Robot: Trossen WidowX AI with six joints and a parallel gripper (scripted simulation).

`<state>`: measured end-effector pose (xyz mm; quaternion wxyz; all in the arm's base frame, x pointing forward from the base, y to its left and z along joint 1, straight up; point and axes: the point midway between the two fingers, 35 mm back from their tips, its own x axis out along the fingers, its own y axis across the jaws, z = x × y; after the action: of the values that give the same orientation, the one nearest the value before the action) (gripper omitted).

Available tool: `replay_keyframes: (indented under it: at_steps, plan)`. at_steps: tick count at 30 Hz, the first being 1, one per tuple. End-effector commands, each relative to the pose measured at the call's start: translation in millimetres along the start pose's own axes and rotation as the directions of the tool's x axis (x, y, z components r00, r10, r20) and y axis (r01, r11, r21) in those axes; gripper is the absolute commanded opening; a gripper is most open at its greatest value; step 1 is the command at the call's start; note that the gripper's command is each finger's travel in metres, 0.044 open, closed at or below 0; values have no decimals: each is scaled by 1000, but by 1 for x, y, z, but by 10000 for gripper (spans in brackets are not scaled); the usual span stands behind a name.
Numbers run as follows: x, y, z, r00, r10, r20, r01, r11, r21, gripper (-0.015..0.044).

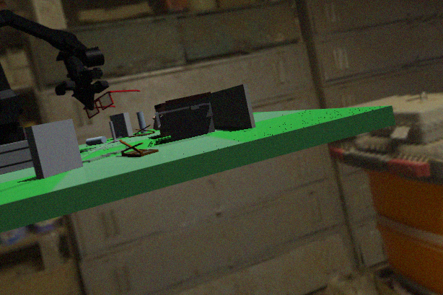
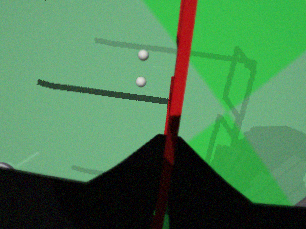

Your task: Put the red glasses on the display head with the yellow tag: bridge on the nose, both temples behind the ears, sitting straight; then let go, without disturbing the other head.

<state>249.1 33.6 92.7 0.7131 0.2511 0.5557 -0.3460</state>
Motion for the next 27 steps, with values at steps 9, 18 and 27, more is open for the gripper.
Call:
replay_keyframes:
  at_steps: [9,18,27]
  plan:
    - [-19,16,-17,989,48,140,-85,960,268,0]
    - [-34,26,-32,968,105,228,-199,875,441,0]
    - [-51,35,-47,935,180,306,-333,739,585,0]
